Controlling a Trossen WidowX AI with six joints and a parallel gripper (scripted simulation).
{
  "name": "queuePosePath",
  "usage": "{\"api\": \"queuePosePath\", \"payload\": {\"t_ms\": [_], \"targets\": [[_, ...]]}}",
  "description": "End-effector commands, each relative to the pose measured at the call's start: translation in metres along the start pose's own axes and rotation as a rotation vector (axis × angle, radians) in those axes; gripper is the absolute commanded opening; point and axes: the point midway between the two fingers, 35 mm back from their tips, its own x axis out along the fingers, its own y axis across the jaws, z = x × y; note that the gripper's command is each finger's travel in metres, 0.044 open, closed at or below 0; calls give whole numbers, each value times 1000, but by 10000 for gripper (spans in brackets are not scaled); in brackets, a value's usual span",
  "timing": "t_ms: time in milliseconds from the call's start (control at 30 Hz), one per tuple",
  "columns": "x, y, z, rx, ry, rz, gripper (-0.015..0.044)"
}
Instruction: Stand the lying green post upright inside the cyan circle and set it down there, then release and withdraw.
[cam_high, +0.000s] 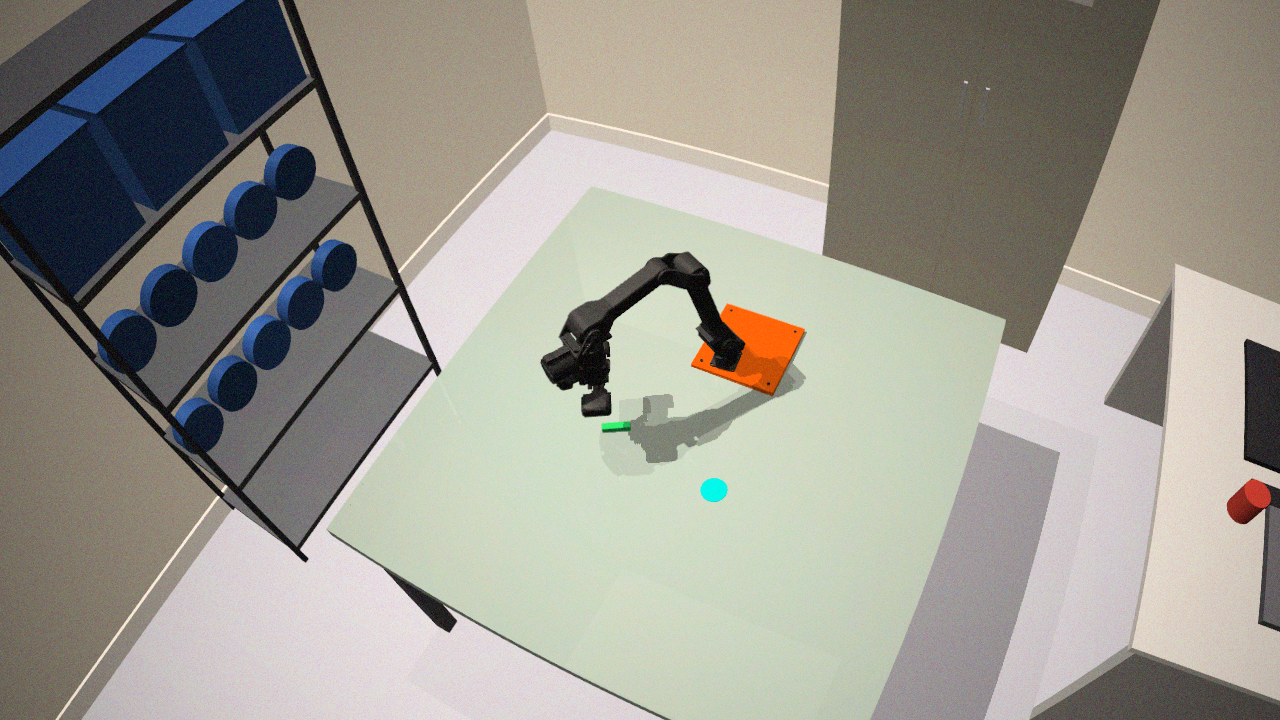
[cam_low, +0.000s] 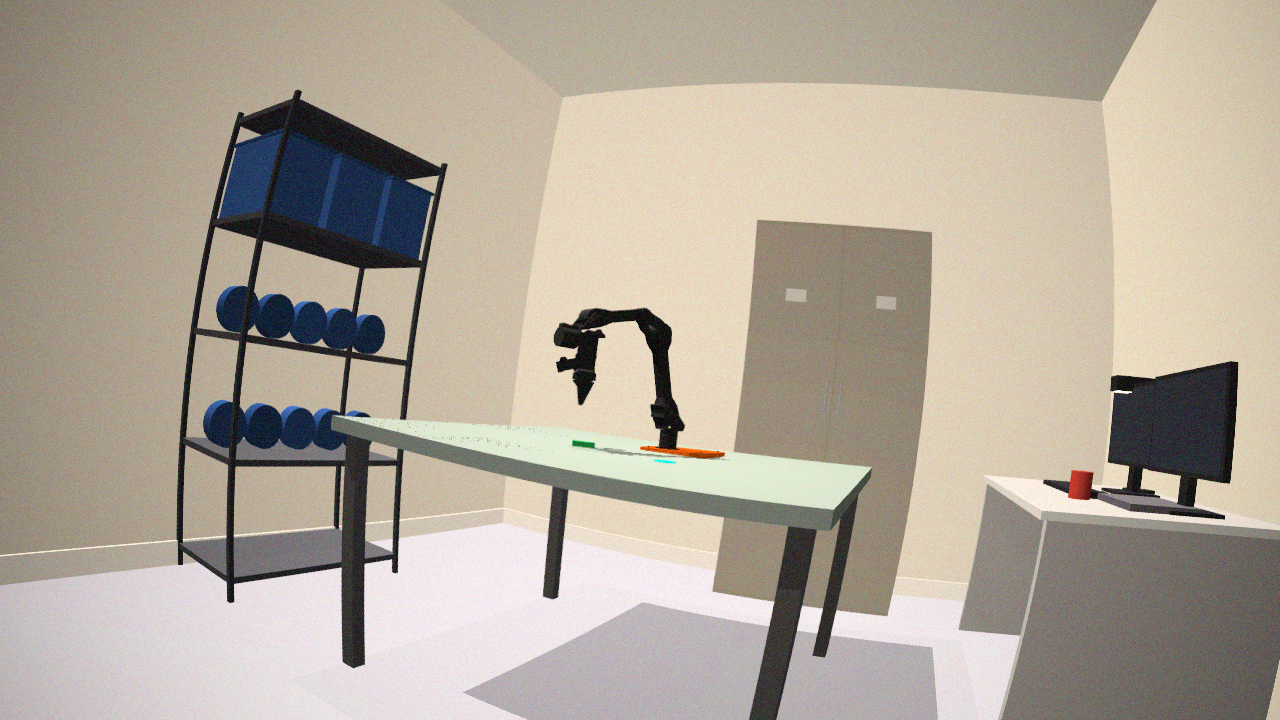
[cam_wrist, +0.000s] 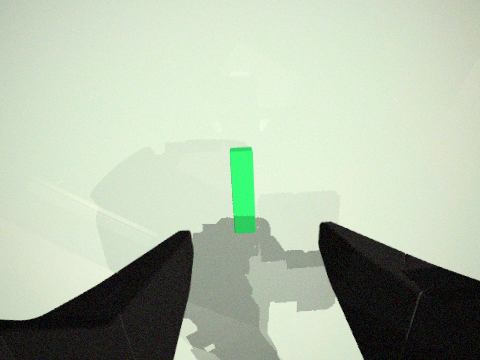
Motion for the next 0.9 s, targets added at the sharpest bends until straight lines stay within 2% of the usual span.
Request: {"api": "queuePosePath", "payload": {"t_ms": [0,200,267,367,633,867], "targets": [[24,5,3,3,7,1,233],[96,4,0,3,7,0,233],[111,2,-2,3,7,0,233],[113,2,-2,3,7,0,233],[113,2,-2,3,7,0,23],[105,3,-1,3,7,0,23]]}}
